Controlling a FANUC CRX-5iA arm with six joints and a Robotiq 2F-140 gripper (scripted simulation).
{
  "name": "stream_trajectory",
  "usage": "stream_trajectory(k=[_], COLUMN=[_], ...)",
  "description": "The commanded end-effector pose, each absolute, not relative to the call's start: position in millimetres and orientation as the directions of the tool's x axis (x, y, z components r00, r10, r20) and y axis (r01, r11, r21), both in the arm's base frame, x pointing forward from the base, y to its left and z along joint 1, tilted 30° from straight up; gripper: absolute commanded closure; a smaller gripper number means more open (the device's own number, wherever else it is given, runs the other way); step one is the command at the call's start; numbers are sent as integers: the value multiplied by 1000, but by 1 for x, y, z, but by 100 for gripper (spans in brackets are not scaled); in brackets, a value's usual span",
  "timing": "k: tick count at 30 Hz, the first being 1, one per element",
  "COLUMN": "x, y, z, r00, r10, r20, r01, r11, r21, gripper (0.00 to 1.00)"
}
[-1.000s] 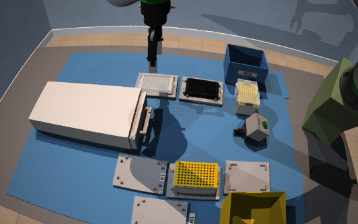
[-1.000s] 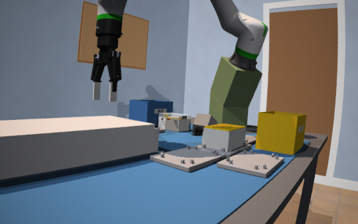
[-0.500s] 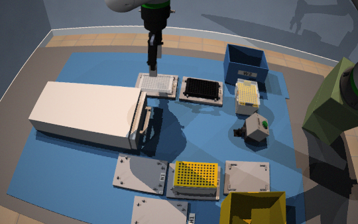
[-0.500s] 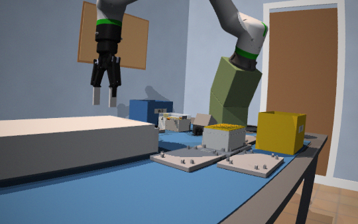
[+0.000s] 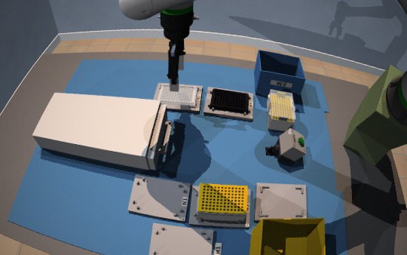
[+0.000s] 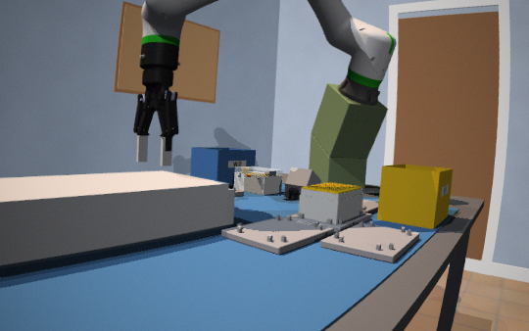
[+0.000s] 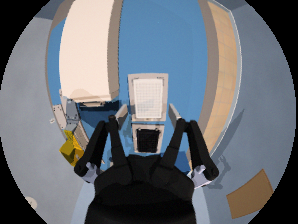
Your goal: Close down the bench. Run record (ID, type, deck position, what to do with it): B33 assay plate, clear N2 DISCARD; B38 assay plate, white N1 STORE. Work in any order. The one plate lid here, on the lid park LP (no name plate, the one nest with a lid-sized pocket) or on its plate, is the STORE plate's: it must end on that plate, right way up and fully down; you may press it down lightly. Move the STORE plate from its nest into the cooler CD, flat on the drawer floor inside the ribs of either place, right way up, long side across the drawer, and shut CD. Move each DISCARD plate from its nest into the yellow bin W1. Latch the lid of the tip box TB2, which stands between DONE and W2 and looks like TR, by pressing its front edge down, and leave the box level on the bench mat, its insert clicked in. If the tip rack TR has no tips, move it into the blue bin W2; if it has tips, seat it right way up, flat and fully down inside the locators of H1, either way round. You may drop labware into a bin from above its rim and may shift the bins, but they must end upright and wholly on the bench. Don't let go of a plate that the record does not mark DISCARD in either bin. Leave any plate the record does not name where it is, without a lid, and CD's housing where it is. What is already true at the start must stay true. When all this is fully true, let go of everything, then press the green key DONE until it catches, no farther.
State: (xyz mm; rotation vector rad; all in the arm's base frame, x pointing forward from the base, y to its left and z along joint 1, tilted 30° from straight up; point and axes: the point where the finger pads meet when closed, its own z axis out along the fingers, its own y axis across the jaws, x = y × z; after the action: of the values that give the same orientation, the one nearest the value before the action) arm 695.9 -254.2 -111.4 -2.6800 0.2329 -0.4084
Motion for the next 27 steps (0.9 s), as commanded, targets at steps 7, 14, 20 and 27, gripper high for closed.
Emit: stream_trajectory(k=[7,14,20,27], x=[699,702,704,707], y=[-251,-247,-245,-242], z=[-120,-128,-132,-141], r00=[943,943,943,943], r10=[-223,-223,-223,-223], r20=[248,248,248,248], r01=[-100,-100,-100,-100], r11=[-899,-899,-899,-899], r21=[-427,-427,-427,-427], gripper=[34,34,34,34])
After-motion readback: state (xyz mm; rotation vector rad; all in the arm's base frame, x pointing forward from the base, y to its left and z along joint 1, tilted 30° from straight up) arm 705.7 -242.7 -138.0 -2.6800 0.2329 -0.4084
